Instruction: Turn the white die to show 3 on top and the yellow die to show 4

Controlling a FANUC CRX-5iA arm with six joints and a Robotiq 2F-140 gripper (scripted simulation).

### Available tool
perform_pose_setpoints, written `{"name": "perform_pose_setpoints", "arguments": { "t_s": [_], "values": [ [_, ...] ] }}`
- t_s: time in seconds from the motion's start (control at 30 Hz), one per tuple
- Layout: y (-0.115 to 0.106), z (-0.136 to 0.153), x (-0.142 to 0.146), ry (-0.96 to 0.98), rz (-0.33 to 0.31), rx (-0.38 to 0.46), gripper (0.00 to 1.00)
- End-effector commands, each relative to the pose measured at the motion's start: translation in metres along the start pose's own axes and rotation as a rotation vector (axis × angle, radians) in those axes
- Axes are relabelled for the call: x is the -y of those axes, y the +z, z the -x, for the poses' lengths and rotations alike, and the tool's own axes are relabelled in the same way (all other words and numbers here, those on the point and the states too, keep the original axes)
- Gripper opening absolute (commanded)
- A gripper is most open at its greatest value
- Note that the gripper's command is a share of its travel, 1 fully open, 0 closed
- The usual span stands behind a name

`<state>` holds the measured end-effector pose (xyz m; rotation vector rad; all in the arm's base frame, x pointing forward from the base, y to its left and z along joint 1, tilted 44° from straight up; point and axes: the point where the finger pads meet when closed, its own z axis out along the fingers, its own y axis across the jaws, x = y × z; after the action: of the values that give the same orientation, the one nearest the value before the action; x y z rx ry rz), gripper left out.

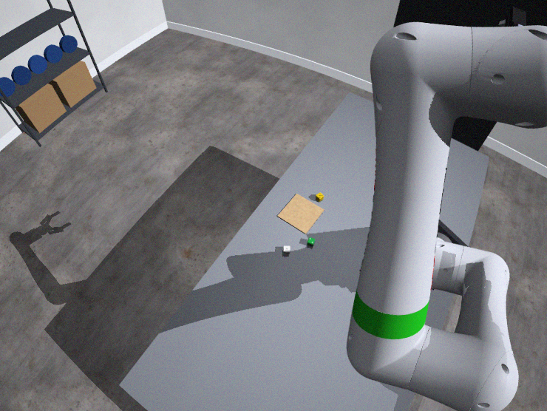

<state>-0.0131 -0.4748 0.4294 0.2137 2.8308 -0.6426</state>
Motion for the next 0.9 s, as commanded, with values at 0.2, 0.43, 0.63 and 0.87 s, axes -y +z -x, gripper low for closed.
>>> {"name": "perform_pose_setpoints", "arguments": {
  "t_s": [0.2,0.43,0.63,0.87],
  "values": [
    [0.11,0.097,-0.039,-0.17,0.203,0.125,1.0],
    [0.159,0.143,-0.073,-0.236,0.29,0.174,1.0],
    [0.217,0.204,-0.142,-0.362,0.472,0.267,1.0],
    [0.262,0.251,-0.207,-0.418,0.563,0.307,1.0]
  ]
}}
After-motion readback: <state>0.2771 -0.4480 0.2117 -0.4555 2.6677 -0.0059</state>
